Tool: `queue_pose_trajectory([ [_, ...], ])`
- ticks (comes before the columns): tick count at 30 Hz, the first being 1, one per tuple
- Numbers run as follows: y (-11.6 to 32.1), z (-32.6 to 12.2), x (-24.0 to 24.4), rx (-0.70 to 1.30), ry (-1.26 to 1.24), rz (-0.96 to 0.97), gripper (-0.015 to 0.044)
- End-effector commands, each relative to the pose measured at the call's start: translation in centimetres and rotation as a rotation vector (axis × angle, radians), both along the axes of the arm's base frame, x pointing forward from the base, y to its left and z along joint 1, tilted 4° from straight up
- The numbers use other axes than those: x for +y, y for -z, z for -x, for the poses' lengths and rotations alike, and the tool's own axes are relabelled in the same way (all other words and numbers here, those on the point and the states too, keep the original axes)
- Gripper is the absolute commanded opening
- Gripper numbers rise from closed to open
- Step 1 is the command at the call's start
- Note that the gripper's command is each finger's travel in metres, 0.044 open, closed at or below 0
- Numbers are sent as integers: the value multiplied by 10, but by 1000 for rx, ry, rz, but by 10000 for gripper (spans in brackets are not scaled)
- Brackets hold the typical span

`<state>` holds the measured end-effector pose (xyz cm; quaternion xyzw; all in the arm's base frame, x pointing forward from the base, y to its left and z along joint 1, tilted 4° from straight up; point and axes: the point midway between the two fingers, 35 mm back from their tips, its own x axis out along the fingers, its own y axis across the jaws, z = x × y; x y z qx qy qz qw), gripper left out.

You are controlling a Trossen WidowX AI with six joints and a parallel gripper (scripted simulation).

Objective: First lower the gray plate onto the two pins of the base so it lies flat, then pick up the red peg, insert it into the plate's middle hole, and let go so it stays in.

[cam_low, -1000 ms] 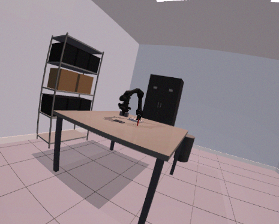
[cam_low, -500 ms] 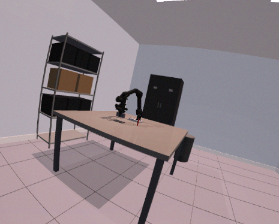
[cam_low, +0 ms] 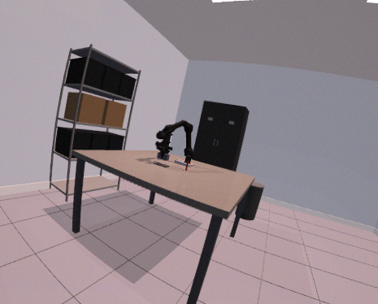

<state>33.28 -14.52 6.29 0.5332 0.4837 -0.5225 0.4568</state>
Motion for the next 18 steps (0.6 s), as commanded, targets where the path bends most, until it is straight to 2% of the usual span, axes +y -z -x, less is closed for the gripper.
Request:
queue_pose_trajectory([
  [1, 2, 0, -1, 5, -5, 2, 0],
  [18, 11, 1, -1, 5, -5, 2, 0],
])
